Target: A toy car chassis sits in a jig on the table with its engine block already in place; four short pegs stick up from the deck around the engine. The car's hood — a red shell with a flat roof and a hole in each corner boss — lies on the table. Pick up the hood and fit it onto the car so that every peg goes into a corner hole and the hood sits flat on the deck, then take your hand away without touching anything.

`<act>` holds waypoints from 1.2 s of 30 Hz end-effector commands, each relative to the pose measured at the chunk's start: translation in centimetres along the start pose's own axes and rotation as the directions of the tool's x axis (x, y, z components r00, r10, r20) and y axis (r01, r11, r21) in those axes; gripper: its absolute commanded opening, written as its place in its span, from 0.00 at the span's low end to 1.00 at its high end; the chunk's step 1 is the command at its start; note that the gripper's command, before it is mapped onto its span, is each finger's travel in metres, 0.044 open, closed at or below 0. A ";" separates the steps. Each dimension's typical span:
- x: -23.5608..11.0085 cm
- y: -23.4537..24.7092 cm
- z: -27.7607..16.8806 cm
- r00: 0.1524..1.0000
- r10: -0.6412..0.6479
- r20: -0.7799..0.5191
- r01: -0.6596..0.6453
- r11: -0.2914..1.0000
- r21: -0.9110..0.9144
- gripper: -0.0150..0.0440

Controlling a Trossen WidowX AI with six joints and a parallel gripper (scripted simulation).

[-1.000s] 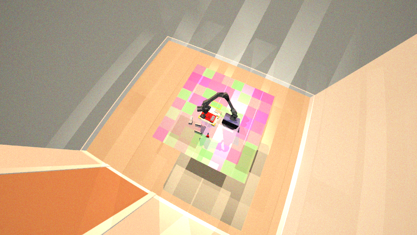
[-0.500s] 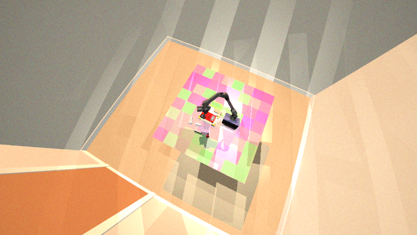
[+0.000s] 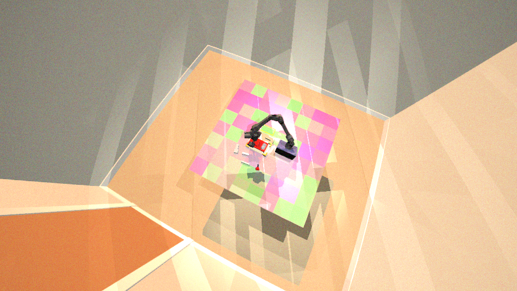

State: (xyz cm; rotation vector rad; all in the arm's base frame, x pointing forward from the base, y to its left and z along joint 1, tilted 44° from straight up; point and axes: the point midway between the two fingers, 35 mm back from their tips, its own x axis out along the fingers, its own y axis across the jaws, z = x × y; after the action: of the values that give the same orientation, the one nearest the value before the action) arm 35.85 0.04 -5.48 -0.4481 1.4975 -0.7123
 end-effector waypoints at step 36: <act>-7.0 0.2 0.0 1.000 -0.009 0.002 0.009 1.000 0.000 1.00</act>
State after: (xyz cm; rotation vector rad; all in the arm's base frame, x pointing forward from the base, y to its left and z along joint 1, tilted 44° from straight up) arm 36.47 5.03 -0.36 -0.4627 1.4819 -0.7101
